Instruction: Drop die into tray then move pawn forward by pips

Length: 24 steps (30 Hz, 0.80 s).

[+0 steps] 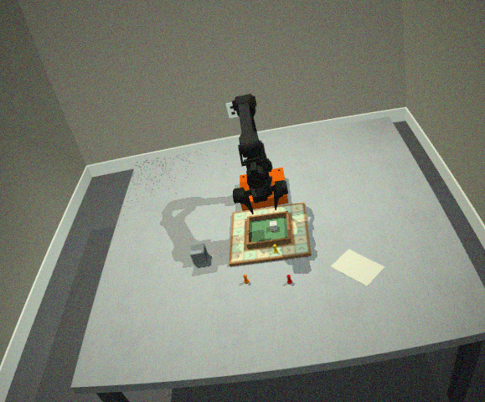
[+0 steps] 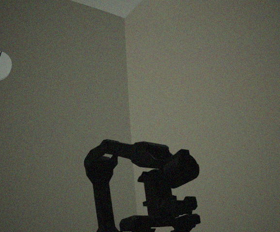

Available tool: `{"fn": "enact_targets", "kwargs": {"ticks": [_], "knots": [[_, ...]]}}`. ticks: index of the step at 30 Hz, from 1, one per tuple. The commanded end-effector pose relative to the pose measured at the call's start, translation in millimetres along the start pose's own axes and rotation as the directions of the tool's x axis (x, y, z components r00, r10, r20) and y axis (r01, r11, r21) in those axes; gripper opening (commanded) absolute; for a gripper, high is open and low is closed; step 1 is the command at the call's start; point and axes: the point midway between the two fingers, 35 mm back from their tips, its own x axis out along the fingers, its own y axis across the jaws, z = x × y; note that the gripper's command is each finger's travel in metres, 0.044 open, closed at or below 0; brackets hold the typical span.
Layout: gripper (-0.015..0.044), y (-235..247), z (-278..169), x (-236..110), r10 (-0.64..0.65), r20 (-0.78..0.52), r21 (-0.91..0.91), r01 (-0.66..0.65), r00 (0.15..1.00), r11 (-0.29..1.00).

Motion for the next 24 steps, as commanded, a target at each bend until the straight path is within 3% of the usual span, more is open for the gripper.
{"fn": "enact_targets", "kwargs": {"ticks": [1, 5, 10, 24], "knots": [[0.0309, 2.6, 29.7, 2.5, 0.002, -0.006, -0.048, -0.002, 1.0, 0.999], [0.0204, 7.9, 69.9, 15.3, 0.005, -0.039, -0.124, -0.01, 0.999, 0.992], [0.02, 18.3, 109.4, 38.3, 0.008, -0.073, -0.205, -0.023, 0.997, 0.979], [0.02, 17.3, 107.2, 54.2, 0.008, -0.075, -0.208, -0.024, 0.997, 0.978]]}}
